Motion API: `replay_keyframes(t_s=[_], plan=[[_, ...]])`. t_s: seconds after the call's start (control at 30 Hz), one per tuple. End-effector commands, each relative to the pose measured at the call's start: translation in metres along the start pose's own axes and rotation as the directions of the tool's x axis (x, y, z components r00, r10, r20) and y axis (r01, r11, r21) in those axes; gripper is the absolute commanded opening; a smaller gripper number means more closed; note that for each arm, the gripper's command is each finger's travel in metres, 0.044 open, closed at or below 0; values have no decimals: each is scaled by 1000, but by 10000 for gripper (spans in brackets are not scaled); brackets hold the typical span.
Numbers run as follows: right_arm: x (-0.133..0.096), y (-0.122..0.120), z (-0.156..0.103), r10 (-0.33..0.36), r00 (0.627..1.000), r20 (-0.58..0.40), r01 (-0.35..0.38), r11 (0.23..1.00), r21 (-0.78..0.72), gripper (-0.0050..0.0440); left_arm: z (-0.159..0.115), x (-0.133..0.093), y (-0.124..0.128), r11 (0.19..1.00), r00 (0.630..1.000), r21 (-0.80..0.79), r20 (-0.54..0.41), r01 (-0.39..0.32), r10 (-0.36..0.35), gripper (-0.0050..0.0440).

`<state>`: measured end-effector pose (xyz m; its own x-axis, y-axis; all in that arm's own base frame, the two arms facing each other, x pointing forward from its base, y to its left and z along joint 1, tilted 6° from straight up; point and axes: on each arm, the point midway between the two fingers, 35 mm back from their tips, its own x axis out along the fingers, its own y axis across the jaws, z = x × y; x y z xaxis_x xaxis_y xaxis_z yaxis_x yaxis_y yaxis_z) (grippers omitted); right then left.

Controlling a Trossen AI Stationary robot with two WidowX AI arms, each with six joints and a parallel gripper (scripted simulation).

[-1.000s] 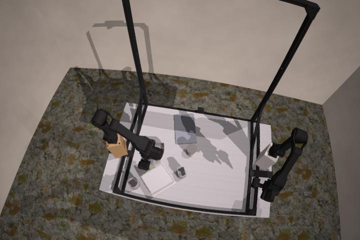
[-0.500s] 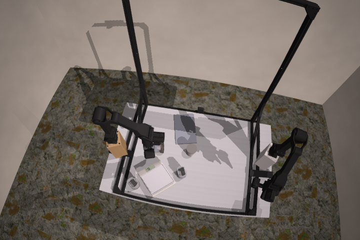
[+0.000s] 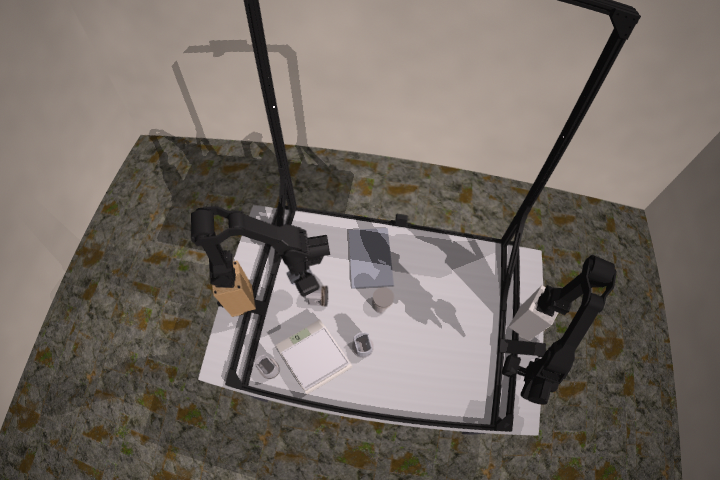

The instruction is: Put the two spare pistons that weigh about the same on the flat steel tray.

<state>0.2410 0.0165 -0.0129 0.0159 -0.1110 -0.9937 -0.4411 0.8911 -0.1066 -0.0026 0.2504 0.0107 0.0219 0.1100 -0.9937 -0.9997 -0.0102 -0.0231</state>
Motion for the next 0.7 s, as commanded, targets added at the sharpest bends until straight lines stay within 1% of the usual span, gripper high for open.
replay_keyframes(t_s=[0.0, 0.03, 0.53, 0.6, 0.67], plan=[[-2, 11, 11, -7, 1000, 10, 7, 1000, -25, 158, 0, 0, 0, 1000, 1000, 2, 0, 2, -2, 440], [-2, 11, 11, -7, 1000, 10, 7, 1000, -25, 158, 0, 0, 0, 1000, 1000, 2, 0, 2, -2, 440], [-2, 75, 51, -7, 1000, 10, 7, 1000, -25, 158, 0, 0, 0, 1000, 1000, 2, 0, 2, -2, 440], [-2, 75, 51, -7, 1000, 10, 7, 1000, -25, 158, 0, 0, 0, 1000, 1000, 2, 0, 2, -2, 440], [-2, 83, 57, -7, 1000, 10, 7, 1000, -25, 158, 0, 0, 0, 1000, 1000, 2, 0, 2, -2, 440]])
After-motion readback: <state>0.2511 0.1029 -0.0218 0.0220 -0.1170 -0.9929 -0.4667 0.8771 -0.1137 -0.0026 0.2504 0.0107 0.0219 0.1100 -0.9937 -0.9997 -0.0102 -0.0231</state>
